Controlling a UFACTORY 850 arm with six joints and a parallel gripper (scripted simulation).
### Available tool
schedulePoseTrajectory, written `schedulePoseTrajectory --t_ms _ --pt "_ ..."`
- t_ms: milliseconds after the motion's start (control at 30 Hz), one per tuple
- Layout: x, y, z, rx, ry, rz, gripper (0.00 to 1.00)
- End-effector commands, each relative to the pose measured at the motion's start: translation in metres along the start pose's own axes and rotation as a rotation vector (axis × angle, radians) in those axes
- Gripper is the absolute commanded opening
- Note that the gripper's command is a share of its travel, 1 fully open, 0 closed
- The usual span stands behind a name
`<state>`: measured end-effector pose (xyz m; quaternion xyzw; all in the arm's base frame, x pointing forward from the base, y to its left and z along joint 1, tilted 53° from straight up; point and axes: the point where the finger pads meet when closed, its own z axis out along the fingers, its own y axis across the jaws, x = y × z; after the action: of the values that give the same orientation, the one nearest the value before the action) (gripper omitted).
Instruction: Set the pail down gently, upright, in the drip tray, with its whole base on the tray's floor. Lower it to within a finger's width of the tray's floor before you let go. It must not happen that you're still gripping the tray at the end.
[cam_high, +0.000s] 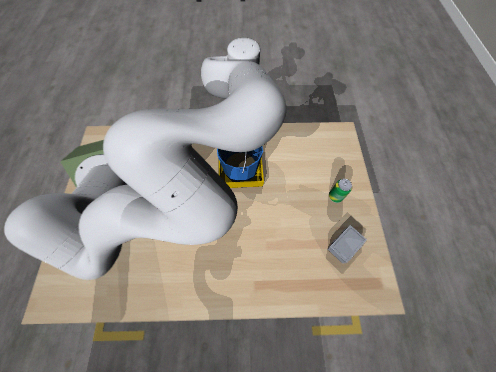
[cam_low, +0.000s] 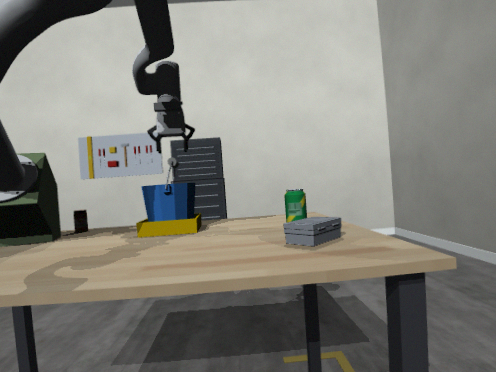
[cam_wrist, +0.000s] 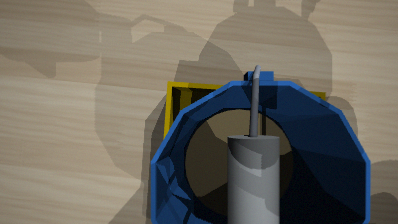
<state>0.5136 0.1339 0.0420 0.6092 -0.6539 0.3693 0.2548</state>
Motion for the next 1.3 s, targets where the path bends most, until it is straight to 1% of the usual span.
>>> schedulePoseTrajectory --t_ms 0,233,467,1267 --pt "0.000 0.000 -0.008 0.001 -0.001 0.001 1.00" --pt "0.000 0.000 -0.022 0.001 -0.001 0.001 1.00" --pt "0.000 0.000 -0.030 0.001 -0.001 0.001 1.00" --pt "0.000 0.000 -0.033 0.001 -0.001 0.001 1.00"
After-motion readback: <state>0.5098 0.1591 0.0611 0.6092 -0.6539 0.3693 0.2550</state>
